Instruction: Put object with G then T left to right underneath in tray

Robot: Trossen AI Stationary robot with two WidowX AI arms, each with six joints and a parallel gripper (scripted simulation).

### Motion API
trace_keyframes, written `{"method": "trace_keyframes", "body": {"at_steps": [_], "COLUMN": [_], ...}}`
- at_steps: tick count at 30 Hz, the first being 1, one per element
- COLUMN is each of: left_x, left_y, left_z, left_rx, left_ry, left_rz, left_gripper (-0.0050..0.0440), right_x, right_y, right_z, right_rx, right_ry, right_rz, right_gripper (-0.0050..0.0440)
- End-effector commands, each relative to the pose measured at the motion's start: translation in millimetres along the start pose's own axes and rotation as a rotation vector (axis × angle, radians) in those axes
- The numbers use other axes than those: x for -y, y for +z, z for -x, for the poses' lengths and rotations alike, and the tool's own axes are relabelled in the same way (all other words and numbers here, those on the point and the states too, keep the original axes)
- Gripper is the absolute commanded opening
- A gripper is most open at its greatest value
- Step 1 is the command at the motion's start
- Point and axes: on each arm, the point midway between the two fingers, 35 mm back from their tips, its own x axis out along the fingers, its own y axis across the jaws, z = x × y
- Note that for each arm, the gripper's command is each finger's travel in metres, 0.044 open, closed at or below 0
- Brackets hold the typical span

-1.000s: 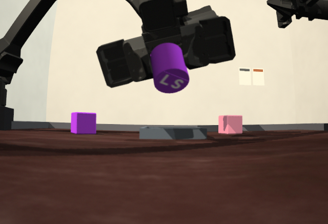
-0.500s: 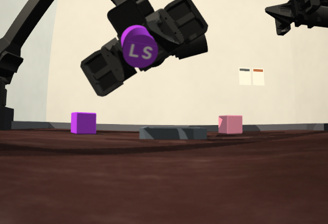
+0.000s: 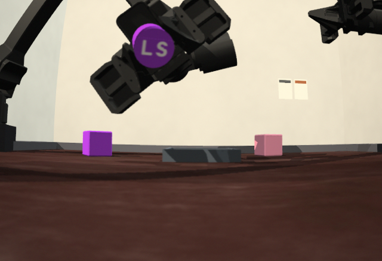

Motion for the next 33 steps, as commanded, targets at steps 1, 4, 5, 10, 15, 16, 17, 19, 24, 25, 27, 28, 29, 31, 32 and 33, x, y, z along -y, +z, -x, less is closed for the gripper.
{"method": "trace_keyframes", "body": {"at_steps": [1,4,5,10,15,16,17,19,24,25,27,28,29,31,32,33], "left_x": [-7.5,-7.5,-7.5,-7.5,-7.5,-7.5,-7.5,-7.5,-7.5,-7.5,-7.5,-7.5,-7.5,-7.5,-7.5,-7.5], "left_y": [6.6,6.6,6.6,6.6,6.6,6.6,6.6,6.6,6.6,6.6,6.6,6.6,6.6,6.6,6.6,6.6], "left_z": [1.3,1.3,1.3,1.3,1.3,1.3,1.3,1.3,1.3,1.3,1.3,1.3,1.3,1.3,1.3,1.3], "left_rx": [0.001,0.001,0.001,0.001,0.001,0.001,0.001,0.001,0.001,0.001,0.001,0.001,0.001,0.001,0.001,0.001], "left_ry": [0.002,0.002,0.002,0.002,0.002,0.002,0.002,0.002,0.002,0.002,0.002,0.002,0.002,0.002,0.002,0.002], "left_rz": [-0.027,-0.027,-0.027,-0.027,-0.027,-0.027,-0.027,-0.027,-0.027,-0.027,-0.027,-0.027,-0.027,-0.027,-0.027,-0.027], "left_gripper": [0.0137,0.0137,0.0137,0.0137,0.0137,0.0137,0.0137,0.0137,0.0137,0.0137,0.0137,0.0137,0.0137,0.0137,0.0137,0.0137], "right_x": [-0.7,-0.7,-0.7,-0.7,-0.7,-0.7,-0.7,-0.7,-0.7,-0.7,-1.1,0.1,1.4,4.6,4.6,4.6], "right_y": [4.9,4.9,4.9,4.9,4.9,4.9,4.9,4.9,4.9,4.9,9.3,11.3,14.2,25.2,25.2,25.2], "right_z": [0.5,0.5,0.5,0.5,0.5,0.5,0.5,0.5,0.5,0.5,1.6,2.0,3.0,7.6,7.6,7.6], "right_rx": [0.011,0.011,0.011,0.011,0.011,0.011,0.011,0.011,0.011,0.011,0.019,0.016,0.013,0.013,0.013,0.013], "right_ry": [0.001,0.001,0.001,0.001,0.001,0.001,0.001,0.001,0.001,0.001,0.002,0.001,0.001,0.001,0.001,0.001], "right_rz": [0.004,0.004,0.004,0.004,0.004,0.004,0.004,0.004,0.004,0.004,0.009,0.007,0.006,0.007,0.007,0.007], "right_gripper": [-0.005,-0.005,-0.005,-0.005,-0.005,-0.005,-0.005,-0.005,-0.005,-0.005,-0.005,-0.005,-0.005,-0.005,-0.005,-0.005]}}
